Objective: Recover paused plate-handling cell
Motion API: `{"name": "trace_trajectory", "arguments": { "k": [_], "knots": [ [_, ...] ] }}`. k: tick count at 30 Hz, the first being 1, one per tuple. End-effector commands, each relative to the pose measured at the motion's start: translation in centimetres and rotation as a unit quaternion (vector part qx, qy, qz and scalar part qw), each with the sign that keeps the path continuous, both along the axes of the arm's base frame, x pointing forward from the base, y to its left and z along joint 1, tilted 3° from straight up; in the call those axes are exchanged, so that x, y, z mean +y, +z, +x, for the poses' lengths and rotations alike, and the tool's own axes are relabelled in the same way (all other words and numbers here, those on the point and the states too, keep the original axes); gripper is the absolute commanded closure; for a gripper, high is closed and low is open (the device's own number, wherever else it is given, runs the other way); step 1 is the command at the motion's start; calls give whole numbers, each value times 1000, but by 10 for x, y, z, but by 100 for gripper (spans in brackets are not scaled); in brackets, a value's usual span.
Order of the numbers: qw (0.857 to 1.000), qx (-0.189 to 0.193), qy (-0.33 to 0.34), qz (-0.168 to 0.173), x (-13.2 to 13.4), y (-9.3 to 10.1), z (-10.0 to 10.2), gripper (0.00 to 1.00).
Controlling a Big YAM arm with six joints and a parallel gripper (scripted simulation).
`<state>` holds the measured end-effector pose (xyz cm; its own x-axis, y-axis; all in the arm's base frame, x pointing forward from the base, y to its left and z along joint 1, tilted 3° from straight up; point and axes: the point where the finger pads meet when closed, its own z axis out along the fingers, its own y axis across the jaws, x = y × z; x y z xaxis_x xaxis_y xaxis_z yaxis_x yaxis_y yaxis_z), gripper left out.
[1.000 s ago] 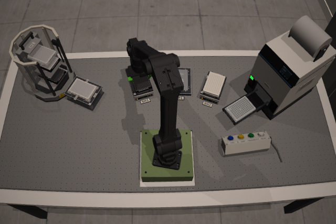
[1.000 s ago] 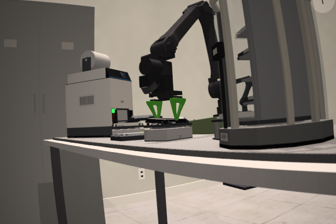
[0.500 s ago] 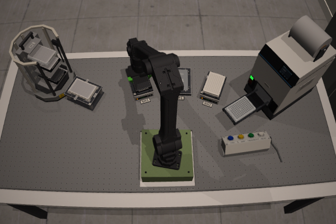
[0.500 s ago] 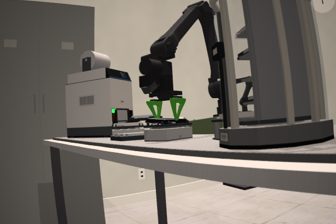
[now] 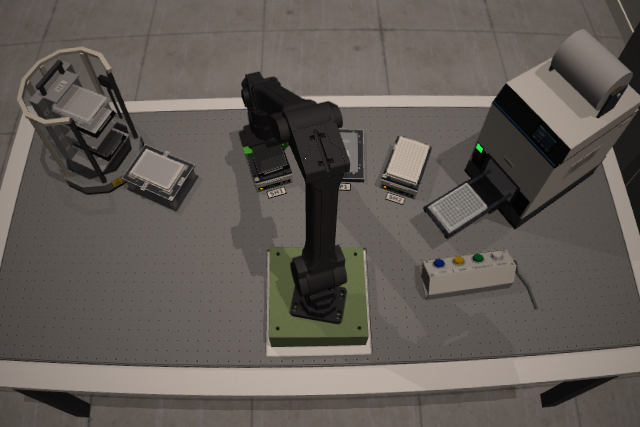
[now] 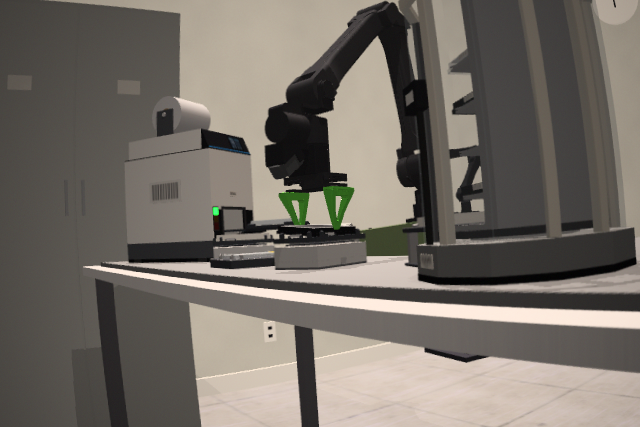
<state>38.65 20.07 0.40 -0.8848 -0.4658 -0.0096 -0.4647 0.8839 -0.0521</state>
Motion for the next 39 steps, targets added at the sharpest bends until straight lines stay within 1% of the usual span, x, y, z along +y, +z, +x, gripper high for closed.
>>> {"name": "trace_trajectory", "arguments": {
  "k": [1, 33, 39],
  "knots": [
    [1000, 8, 4, -4, -5, -10, -2, 18],
    [1000, 8, 4, -4, -5, -10, -2, 18],
    [1000, 16, 3, -8, -8, -9, -5, 18]
  ]
}}
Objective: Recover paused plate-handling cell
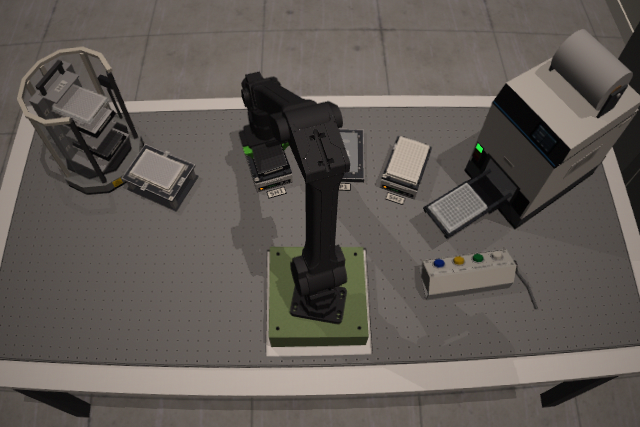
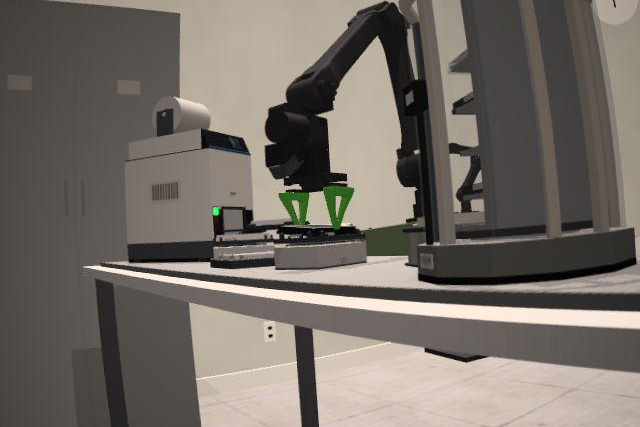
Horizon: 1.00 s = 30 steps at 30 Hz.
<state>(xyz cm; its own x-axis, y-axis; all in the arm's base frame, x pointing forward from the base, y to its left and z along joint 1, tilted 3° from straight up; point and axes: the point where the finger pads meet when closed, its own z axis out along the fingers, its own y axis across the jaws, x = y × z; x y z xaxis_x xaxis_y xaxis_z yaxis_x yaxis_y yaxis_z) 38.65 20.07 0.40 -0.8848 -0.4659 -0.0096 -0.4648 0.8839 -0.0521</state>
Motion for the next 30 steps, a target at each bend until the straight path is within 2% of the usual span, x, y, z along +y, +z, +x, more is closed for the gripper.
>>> {"name": "trace_trajectory", "arguments": {
  "k": [1, 16, 30],
  "knots": [
    [1000, 16, 3, -9, -8, -8, -5, 18],
    [1000, -6, 2, 3, -3, 14, 6, 18],
    [1000, -18, 3, 9, 5, 25, 20, 18]
  ]
}}
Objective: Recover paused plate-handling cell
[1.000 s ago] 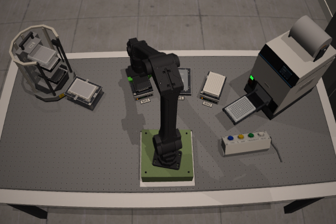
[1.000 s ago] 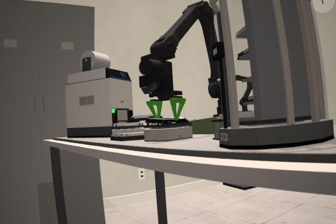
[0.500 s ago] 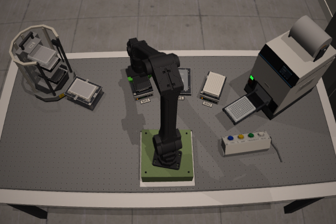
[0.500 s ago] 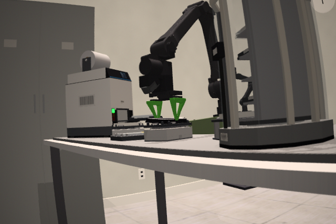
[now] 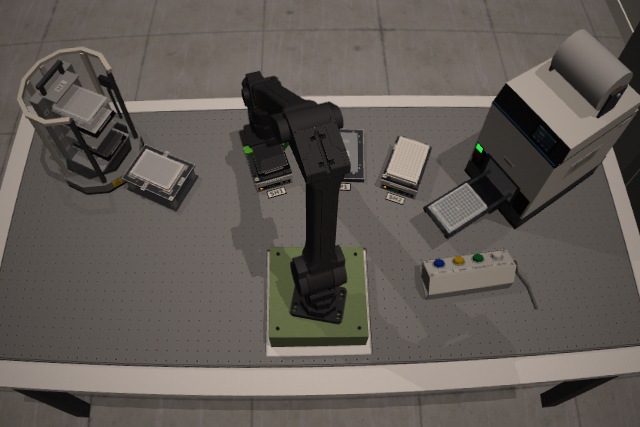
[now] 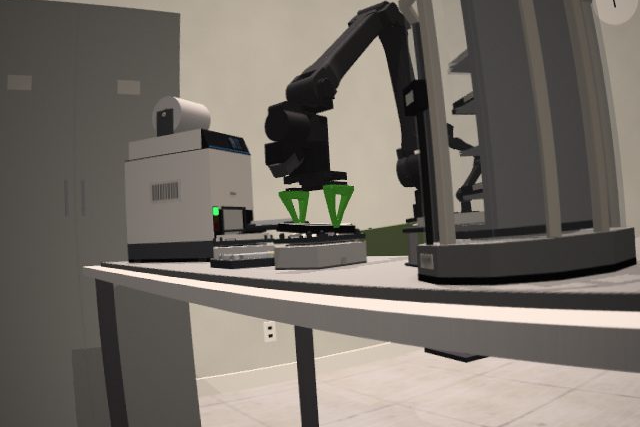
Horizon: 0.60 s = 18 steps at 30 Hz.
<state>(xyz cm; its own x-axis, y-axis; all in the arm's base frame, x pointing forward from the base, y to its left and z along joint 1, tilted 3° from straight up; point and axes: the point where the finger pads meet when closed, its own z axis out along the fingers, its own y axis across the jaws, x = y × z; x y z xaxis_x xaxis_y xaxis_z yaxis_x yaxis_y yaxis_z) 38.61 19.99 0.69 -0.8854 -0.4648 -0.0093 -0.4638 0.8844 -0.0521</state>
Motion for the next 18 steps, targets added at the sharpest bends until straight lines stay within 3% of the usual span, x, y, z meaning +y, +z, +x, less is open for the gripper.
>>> {"name": "trace_trajectory", "arguments": {
  "k": [1, 18],
  "knots": [
    [1000, -19, 4, 10, 6, 23, 20, 18],
    [1000, -19, 4, 10, 7, 28, 20, 18]
  ]
}}
